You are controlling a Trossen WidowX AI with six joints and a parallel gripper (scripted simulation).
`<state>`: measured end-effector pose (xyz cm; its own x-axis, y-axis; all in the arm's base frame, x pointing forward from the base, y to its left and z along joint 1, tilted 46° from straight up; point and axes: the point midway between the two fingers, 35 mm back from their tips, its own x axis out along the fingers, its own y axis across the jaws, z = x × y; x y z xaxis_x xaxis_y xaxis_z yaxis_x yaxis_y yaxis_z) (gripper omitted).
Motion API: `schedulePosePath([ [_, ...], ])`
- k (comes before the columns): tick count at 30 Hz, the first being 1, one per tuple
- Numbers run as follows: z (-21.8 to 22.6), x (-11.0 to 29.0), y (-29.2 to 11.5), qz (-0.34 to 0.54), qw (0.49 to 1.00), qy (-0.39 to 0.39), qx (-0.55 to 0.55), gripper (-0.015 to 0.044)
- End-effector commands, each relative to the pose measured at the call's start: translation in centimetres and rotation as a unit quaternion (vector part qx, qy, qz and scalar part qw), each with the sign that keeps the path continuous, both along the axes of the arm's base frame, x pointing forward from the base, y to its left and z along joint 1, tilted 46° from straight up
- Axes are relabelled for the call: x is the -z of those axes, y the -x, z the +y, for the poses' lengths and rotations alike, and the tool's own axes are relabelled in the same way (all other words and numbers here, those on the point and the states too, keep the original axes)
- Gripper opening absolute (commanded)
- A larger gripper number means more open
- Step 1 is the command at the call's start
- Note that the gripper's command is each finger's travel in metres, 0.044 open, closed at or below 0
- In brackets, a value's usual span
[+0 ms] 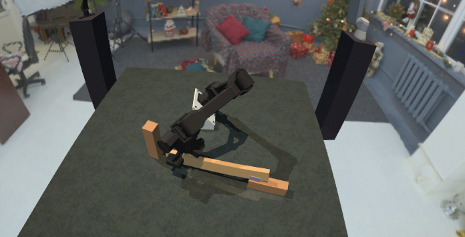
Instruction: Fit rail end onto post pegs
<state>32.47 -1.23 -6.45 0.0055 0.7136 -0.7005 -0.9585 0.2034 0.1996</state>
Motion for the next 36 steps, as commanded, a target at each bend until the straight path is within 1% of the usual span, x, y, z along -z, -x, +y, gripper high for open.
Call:
schedulePosePath([
  [1, 0.74, 0.49, 0.26, 0.004, 1.0, -0.003, 0.0, 0.044],
  [4, 0.91, 0.64, 0.29, 0.004, 1.0, -0.004, 0.0, 0.044],
  [19, 0.91, 0.64, 0.29, 0.004, 1.0, -0.004, 0.0, 0.0046],
  [26, 0.91, 0.64, 0.29, 0.004, 1.0, -0.004, 0.0, 0.0],
  [36, 0.91, 0.64, 0.29, 0.004, 1.0, -0.004, 0.0, 0.0],
])
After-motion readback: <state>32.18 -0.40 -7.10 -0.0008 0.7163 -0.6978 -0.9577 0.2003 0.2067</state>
